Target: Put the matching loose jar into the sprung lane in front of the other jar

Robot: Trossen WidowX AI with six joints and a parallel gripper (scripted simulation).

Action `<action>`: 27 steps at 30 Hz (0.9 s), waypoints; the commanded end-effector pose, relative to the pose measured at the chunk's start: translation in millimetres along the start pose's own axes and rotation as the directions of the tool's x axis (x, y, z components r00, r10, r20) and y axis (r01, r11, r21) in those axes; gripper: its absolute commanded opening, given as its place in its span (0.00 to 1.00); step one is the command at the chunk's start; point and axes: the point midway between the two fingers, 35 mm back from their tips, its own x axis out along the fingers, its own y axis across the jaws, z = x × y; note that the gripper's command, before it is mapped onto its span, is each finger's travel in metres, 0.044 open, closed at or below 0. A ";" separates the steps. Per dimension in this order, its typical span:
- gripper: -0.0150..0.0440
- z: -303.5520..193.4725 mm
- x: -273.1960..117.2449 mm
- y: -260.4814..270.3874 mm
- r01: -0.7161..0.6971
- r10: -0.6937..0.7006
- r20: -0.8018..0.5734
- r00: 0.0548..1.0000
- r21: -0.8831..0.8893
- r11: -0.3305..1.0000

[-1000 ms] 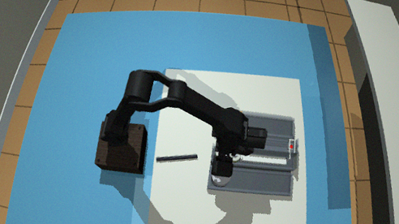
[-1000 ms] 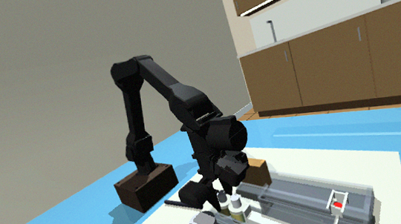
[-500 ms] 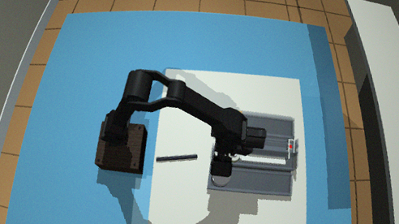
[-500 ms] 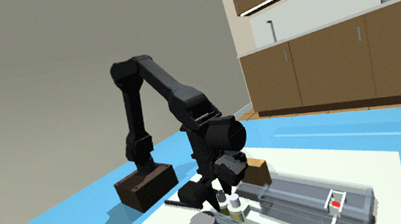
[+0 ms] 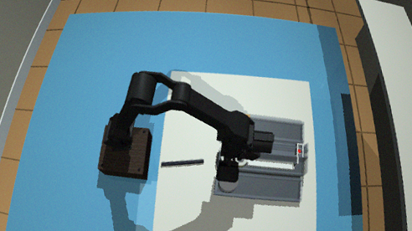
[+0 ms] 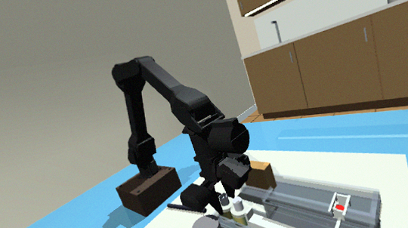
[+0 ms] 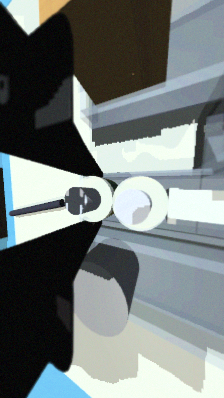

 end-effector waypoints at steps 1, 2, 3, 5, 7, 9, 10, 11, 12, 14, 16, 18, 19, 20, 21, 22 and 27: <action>0.25 1.9 -0.2 -0.7 0.005 -0.005 0.012 1.000 0.003 1.000; 0.25 1.8 -0.2 -0.7 0.005 -0.005 0.012 1.000 0.003 1.000; 0.25 1.6 -0.1 -0.7 0.005 -0.005 0.012 1.000 0.003 1.000; 0.25 1.2 -0.1 -0.7 0.005 -0.005 0.012 1.000 0.003 1.000; 0.25 0.9 -0.1 -0.7 0.005 -0.005 0.012 1.000 0.003 1.000; 0.25 0.4 -0.1 -0.6 0.005 -0.005 0.012 1.000 0.003 1.000; 0.25 -0.2 -0.1 -0.5 0.005 -0.005 0.012 1.000 0.003 1.000; 0.25 -1.0 0.0 -0.3 0.005 -0.005 0.012 1.000 0.003 1.000; 0.25 -1.9 0.1 -0.1 0.005 -0.005 0.012 1.000 0.003 1.000; 0.25 -3.1 0.2 0.2 0.005 -0.005 0.012 1.000 0.003 1.000; 0.25 -3.1 0.2 0.2 0.005 -0.005 0.012 1.000 0.003 1.000; 0.25 -3.1 0.2 0.2 0.005 -0.005 0.012 1.000 0.003 1.000; 0.25 -3.1 0.2 0.2 0.005 -0.005 0.012 1.000 0.003 1.000; 0.25 -3.1 0.2 0.2 0.005 -0.005 0.012 1.000 0.003 1.000; 0.25 -3.1 0.2 0.2 0.005 -0.005 0.012 1.000 0.003 1.000; 0.25 -3.1 0.2 0.2 0.005 -0.005 0.012 1.000 0.003 1.000; 0.39 -2.4 0.0 0.3 0.005 -0.005 0.012 1.000 0.003 1.000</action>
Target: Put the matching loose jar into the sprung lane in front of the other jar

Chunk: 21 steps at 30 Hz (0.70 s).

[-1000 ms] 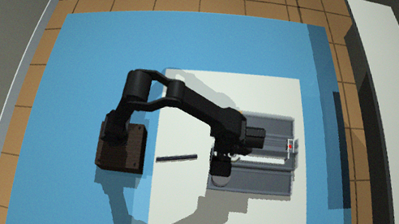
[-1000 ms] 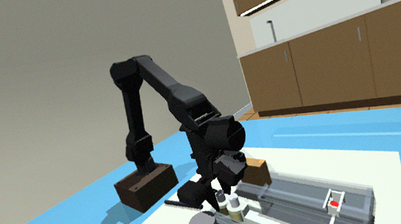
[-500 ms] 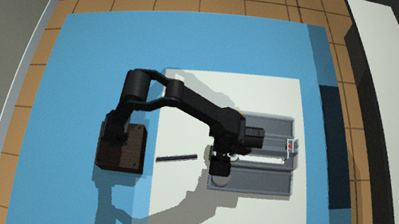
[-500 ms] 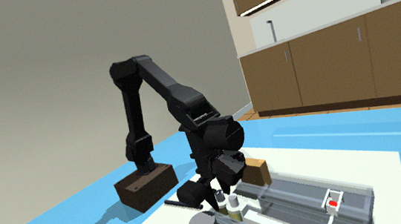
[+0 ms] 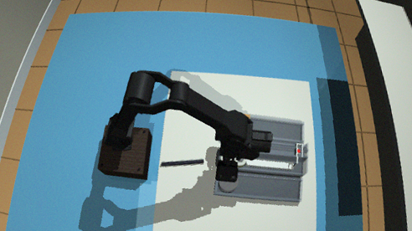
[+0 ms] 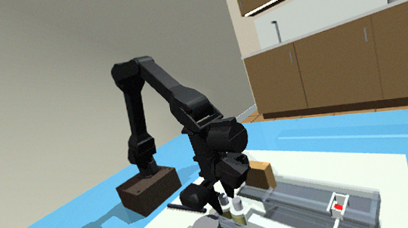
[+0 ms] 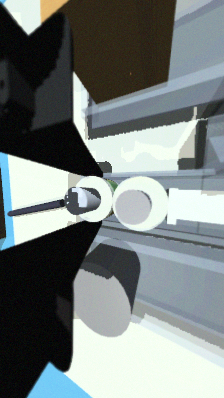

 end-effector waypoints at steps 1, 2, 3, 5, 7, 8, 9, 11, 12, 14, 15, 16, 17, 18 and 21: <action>0.43 0.0 0.0 0.1 0.002 -0.002 -0.001 1.000 0.004 1.000; 0.48 0.0 0.0 0.1 0.002 -0.002 -0.001 1.000 0.004 1.000; 0.52 0.0 0.0 0.1 0.002 -0.002 -0.001 1.000 0.004 1.000; 0.61 0.0 0.0 0.1 0.002 -0.002 -0.001 1.000 0.004 1.000; 0.70 0.0 0.0 0.1 0.002 -0.002 -0.001 1.000 0.004 1.000; 0.74 0.0 0.0 0.1 0.002 -0.002 -0.001 1.000 0.004 1.000; 0.76 0.0 0.0 0.1 0.002 -0.002 -0.001 1.000 0.004 1.000; 0.76 0.1 -1.1 0.1 0.002 -0.002 -0.001 1.000 0.004 1.000; 0.76 0.1 -2.9 0.1 0.002 -0.002 -0.001 1.000 0.004 1.000; 0.76 0.3 -9.5 0.3 0.002 -0.002 -0.001 1.000 0.004 1.000; 0.76 0.3 -13.3 0.3 0.002 -0.002 -0.001 1.000 0.004 1.000; 0.76 0.2 -16.8 0.4 0.002 -0.002 -0.001 1.000 0.004 1.000; 0.76 0.2 -19.2 0.5 0.002 -0.002 -0.001 1.000 0.004 1.000; 0.76 0.2 -20.1 0.5 0.002 -0.002 -0.001 1.000 0.004 1.000; 0.76 0.2 -20.1 0.5 0.002 -0.002 -0.001 1.000 0.004 1.000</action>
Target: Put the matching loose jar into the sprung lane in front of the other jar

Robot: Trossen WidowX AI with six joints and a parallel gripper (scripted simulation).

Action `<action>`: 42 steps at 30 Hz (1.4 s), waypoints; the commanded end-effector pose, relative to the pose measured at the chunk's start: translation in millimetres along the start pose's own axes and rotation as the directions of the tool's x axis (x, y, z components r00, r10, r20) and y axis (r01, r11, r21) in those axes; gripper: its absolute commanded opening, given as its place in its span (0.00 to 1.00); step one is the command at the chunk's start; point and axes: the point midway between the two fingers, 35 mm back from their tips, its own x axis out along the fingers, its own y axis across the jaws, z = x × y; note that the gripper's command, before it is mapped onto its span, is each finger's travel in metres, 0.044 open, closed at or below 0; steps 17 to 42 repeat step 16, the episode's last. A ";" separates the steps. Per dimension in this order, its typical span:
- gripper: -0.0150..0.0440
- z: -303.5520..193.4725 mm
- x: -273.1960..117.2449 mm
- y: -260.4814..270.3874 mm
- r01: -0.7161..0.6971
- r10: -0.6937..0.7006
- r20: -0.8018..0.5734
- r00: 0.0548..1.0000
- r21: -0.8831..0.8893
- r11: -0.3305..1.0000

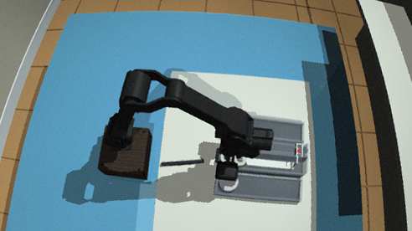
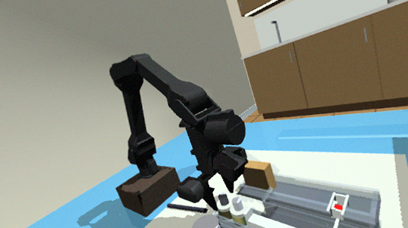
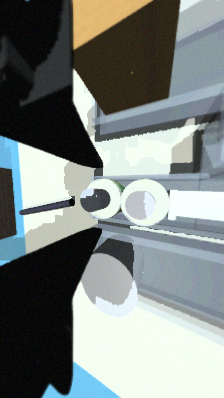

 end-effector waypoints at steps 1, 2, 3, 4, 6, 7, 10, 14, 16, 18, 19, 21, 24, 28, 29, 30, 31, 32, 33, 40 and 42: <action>0.76 2.2 -4.4 -0.1 0.002 -0.002 0.009 1.000 0.004 1.000; 0.76 1.7 -4.5 -0.1 0.002 -0.002 0.009 1.000 0.004 1.000; 0.76 0.7 -4.6 -0.1 0.002 -0.002 0.008 1.000 0.004 1.000; 0.76 -0.9 -4.7 -0.1 0.002 -0.002 0.008 1.000 0.004 1.000; 0.76 -5.3 -5.1 0.0 0.002 -0.002 0.008 1.000 0.004 1.000; 0.76 -8.2 -5.3 0.0 0.002 -0.002 0.008 1.000 0.004 1.000; 0.76 -18.0 -5.8 0.1 0.002 -0.002 0.007 1.000 0.004 1.000; 0.76 -31.3 -6.1 0.2 0.002 -0.002 0.006 1.000 0.004 1.000; 0.76 -38.1 -6.0 0.2 0.002 -0.002 0.005 1.000 0.004 1.000; 0.76 -38.1 -6.0 0.2 0.002 -0.002 0.005 1.000 0.004 1.000; 0.76 -38.1 -6.0 0.2 0.002 -0.002 0.005 1.000 0.004 1.000; 0.76 -38.1 -6.0 0.2 0.002 -0.002 0.005 1.000 0.004 1.000; 0.76 -38.1 -6.0 0.2 0.002 -0.002 0.005 1.000 0.004 1.000; 0.76 -38.1 -6.0 0.2 0.002 -0.002 0.005 1.000 0.004 1.000; 0.76 -38.1 -6.0 0.2 0.002 -0.002 0.005 1.000 0.004 1.000; 0.76 -38.1 -6.0 0.2 0.002 -0.002 0.005 1.000 0.004 1.000; 0.76 -38.1 -6.0 0.2 0.002 -0.002 0.005 1.000 0.004 1.000; 0.76 -38.1 -6.0 0.2 0.002 -0.002 0.005 1.000 0.004 1.000; 0.76 -38.1 -6.0 0.2 0.002 -0.002 0.005 1.000 0.004 1.000; 0.76 -38.1 -6.0 0.2 0.002 -0.002 0.005 1.000 0.004 1.000; 0.76 -38.1 -6.0 0.2 0.002 -0.002 0.005 1.000 0.004 1.000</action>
